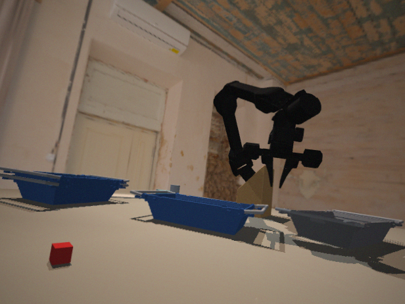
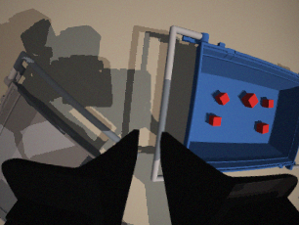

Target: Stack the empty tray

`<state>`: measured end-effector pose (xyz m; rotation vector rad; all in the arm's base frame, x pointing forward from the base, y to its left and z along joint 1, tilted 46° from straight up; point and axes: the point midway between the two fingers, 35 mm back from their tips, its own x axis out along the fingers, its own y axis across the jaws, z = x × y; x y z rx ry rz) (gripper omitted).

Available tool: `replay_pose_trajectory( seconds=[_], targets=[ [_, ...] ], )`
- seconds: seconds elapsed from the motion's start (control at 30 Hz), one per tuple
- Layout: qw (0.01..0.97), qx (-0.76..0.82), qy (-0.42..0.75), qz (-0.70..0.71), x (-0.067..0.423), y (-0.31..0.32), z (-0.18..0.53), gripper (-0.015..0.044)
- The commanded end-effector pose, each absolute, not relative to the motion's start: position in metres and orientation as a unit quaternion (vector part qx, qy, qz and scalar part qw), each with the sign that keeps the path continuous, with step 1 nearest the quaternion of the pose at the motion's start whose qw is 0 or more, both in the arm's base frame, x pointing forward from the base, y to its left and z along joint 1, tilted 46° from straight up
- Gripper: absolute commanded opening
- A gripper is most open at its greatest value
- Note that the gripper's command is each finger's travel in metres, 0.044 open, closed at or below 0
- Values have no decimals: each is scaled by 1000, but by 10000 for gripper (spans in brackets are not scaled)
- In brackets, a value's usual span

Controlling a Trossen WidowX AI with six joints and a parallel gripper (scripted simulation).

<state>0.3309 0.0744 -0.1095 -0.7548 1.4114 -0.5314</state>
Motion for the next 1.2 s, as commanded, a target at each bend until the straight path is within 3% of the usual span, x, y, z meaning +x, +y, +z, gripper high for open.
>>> replay_pose_trajectory(
  seconds=[0.0, 0.73, 1.17],
  targets=[
    [605, -280, 700, -256, 353, 45, -109, 80],
    [604, -281, 700, -256, 347, 2, -151, 80],
    [604, -281, 700, -256, 351, 10, -119, 80]
  ],
)
